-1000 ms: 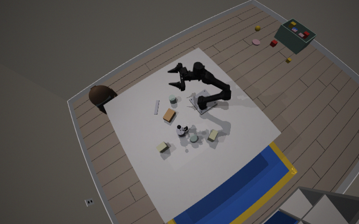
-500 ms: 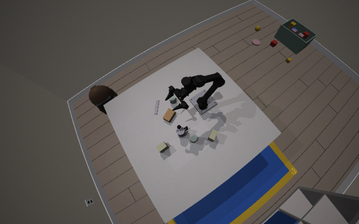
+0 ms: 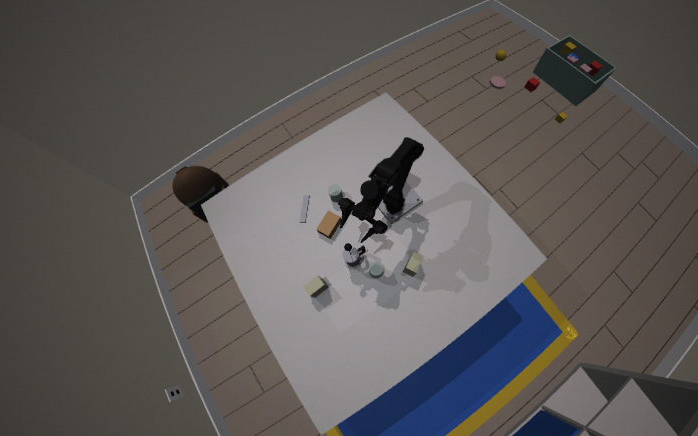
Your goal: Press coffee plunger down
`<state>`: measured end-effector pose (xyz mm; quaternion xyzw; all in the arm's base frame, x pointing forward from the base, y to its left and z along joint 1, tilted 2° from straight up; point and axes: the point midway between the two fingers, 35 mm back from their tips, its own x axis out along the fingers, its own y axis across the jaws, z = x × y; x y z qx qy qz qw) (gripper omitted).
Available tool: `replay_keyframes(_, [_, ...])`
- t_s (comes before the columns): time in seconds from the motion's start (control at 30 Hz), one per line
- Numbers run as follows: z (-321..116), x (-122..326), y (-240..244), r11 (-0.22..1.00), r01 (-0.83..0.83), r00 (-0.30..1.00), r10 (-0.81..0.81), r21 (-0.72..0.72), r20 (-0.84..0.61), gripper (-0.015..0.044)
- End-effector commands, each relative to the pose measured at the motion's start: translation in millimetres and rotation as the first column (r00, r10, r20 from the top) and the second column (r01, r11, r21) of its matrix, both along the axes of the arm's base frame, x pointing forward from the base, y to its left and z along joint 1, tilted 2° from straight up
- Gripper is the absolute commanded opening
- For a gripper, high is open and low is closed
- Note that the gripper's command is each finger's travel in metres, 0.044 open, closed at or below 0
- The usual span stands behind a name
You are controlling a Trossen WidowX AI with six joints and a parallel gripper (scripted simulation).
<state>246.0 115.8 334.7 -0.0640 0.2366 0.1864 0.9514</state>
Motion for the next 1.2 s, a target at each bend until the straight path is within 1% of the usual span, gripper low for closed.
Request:
replay_keyframes(0.0, [-29.5,-0.1,0.8,1.0,-0.001,1.0,0.001,-0.011,-0.016,0.044])
replay_keyframes(0.07, [-47.1,0.9,-0.3,1.0,0.0,1.0,-0.001,-0.011,-0.015,0.044])
replay_keyframes(0.13, [-53.7,1.5,-0.6,1.0,0.001,1.0,-0.001,-0.011,-0.015,0.044])
replay_keyframes(1.17, [-72.0,33.5,13.2,1.0,-0.003,1.0,0.003,-0.01,-0.013,0.044])
